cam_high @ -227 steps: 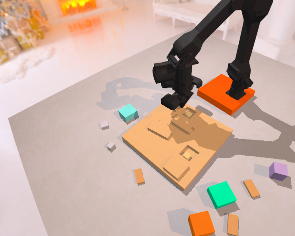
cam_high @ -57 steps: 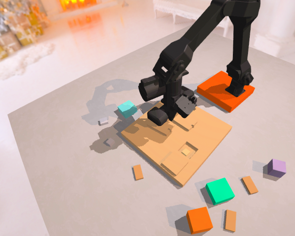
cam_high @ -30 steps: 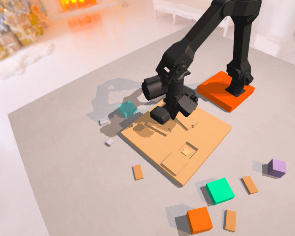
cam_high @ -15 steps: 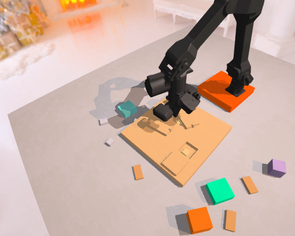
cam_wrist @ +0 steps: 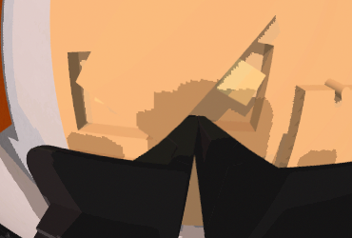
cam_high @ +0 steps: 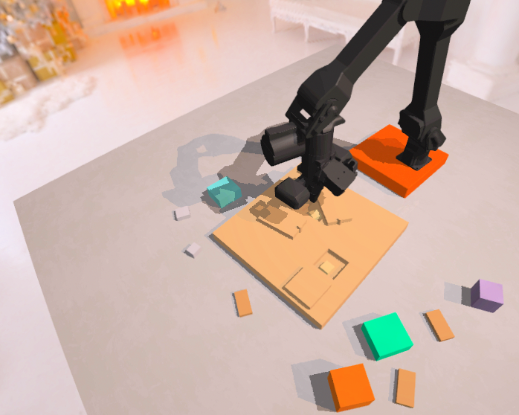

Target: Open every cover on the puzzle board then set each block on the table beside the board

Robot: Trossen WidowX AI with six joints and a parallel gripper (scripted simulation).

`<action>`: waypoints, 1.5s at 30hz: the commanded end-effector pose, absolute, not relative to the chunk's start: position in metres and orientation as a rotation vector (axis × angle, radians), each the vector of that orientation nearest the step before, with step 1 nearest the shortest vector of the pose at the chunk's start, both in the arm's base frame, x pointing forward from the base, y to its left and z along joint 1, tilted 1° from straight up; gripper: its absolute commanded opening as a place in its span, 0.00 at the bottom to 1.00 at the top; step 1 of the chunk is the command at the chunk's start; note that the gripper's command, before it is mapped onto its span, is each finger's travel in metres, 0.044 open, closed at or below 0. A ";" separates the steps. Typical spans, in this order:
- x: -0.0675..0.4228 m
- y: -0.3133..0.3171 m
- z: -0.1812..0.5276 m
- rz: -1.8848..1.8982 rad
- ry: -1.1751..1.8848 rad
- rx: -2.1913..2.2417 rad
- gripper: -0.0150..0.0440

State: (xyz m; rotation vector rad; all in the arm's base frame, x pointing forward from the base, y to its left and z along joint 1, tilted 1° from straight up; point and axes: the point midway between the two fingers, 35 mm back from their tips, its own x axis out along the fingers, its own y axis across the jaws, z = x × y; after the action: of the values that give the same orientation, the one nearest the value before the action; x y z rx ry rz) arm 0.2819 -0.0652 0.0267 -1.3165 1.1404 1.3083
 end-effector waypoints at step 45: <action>0.229 -0.046 0.026 1.317 1.141 -1.315 0.25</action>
State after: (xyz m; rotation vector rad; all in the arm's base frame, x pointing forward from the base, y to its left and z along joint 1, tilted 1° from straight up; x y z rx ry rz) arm 0.2349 -0.0498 0.0263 -1.3179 1.1393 1.3160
